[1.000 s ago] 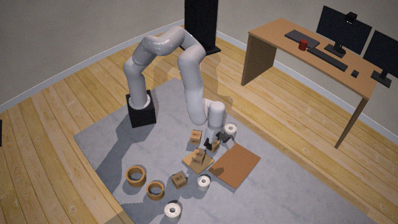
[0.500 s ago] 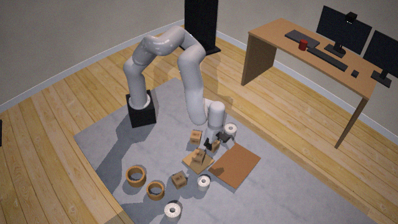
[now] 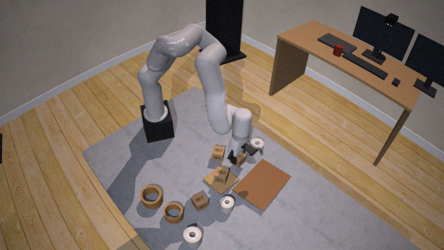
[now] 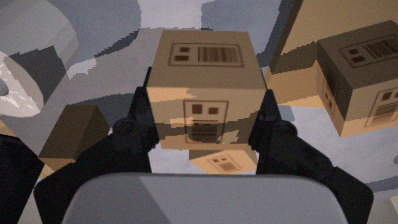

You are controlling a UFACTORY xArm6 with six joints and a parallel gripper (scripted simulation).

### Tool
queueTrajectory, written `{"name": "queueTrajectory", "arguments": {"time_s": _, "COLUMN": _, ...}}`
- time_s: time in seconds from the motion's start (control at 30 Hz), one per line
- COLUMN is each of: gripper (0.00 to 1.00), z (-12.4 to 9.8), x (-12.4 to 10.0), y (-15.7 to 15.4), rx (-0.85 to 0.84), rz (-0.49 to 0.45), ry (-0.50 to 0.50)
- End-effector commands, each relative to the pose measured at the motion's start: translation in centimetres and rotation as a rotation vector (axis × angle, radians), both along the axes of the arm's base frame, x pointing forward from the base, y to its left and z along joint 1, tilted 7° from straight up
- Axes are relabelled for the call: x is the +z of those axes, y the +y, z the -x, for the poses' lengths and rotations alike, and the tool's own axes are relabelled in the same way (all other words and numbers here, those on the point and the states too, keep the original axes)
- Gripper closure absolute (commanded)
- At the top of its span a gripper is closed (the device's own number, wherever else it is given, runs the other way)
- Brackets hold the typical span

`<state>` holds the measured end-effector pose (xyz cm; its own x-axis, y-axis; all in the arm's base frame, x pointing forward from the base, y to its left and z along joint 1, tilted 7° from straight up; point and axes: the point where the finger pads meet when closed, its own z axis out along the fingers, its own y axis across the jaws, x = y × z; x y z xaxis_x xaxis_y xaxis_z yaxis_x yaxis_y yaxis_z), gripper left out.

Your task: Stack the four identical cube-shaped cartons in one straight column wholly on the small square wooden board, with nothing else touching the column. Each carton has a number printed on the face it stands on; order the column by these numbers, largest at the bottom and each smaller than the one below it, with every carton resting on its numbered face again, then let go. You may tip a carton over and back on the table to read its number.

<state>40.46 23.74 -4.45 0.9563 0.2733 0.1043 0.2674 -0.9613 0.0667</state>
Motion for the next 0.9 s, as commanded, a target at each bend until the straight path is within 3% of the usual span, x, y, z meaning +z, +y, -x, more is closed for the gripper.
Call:
{"name": "queueTrajectory", "arguments": {"time_s": 0.0, "gripper": 1.00, "z": 0.5, "x": 5.7, "y": 0.3, "rx": 0.000, "rz": -0.004, "ry": -0.004}}
{"name": "queueTrajectory", "arguments": {"time_s": 0.17, "gripper": 1.00, "z": 0.7, "x": 7.1, "y": 0.2, "rx": 0.001, "rz": -0.005, "ry": -0.003}}
{"name": "queueTrajectory", "arguments": {"time_s": 0.23, "gripper": 1.00, "z": -0.1, "x": 8.0, "y": -2.0, "rx": 0.001, "rz": -0.004, "ry": -0.003}}
{"name": "queueTrajectory", "arguments": {"time_s": 0.3, "gripper": 1.00, "z": -0.1, "x": 8.0, "y": -2.0, "rx": 0.001, "rz": -0.004, "ry": -0.003}}
{"name": "queueTrajectory", "arguments": {"time_s": 0.37, "gripper": 1.00, "z": -1.3, "x": 9.7, "y": -6.5, "rx": 0.000, "rz": -0.004, "ry": -0.003}}
{"name": "queueTrajectory", "arguments": {"time_s": 0.53, "gripper": 1.00, "z": -2.0, "x": 11.3, "y": -11.0, "rx": 0.001, "rz": -0.005, "ry": -0.004}}
{"name": "queueTrajectory", "arguments": {"time_s": 0.73, "gripper": 1.00, "z": -2.8, "x": 6.9, "y": -11.2, "rx": 0.001, "rz": -0.005, "ry": -0.003}}
{"name": "queueTrajectory", "arguments": {"time_s": 0.87, "gripper": 1.00, "z": -2.8, "x": 6.5, "y": -11.3, "rx": 0.001, "rz": -0.005, "ry": -0.003}}
